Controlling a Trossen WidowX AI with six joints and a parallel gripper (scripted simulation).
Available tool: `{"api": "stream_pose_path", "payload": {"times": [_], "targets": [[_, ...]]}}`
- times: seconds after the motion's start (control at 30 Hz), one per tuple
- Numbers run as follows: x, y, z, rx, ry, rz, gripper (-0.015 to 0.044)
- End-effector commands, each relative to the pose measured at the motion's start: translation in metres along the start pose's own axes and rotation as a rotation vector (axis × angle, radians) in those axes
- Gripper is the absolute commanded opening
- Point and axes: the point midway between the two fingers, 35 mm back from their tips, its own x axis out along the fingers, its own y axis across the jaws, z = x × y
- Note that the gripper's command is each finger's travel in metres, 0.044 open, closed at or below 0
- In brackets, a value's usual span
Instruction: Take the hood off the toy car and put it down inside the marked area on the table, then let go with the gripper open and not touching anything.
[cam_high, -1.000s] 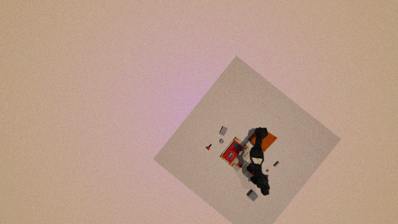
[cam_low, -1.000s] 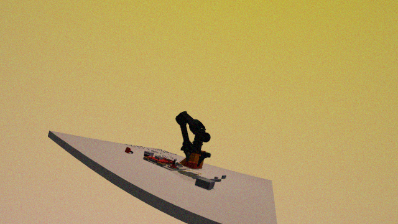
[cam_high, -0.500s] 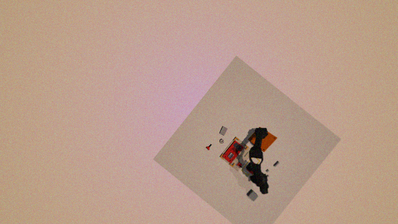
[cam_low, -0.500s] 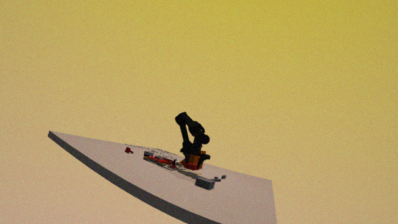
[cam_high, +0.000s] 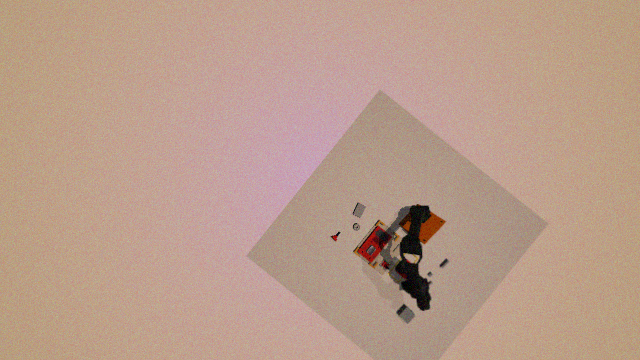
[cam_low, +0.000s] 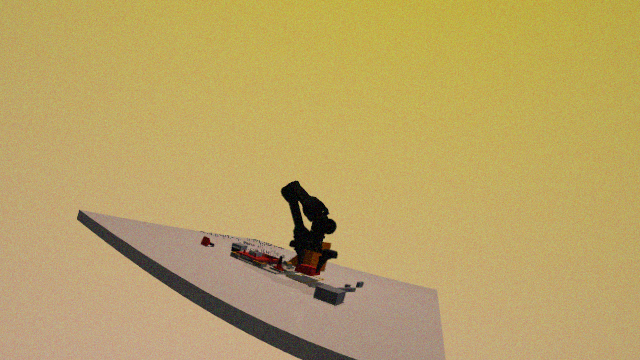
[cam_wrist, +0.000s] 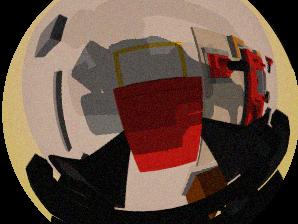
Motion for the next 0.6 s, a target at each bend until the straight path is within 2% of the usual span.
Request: {"api": "stream_pose_path", "payload": {"times": [0.0, 0.57], "targets": [[0.0022, -0.0005, -0.0010, -0.007, 0.000, -0.004, 0.0000], [0.0106, -0.0006, -0.0009, -0.007, 0.000, -0.005, 0.0000]]}}
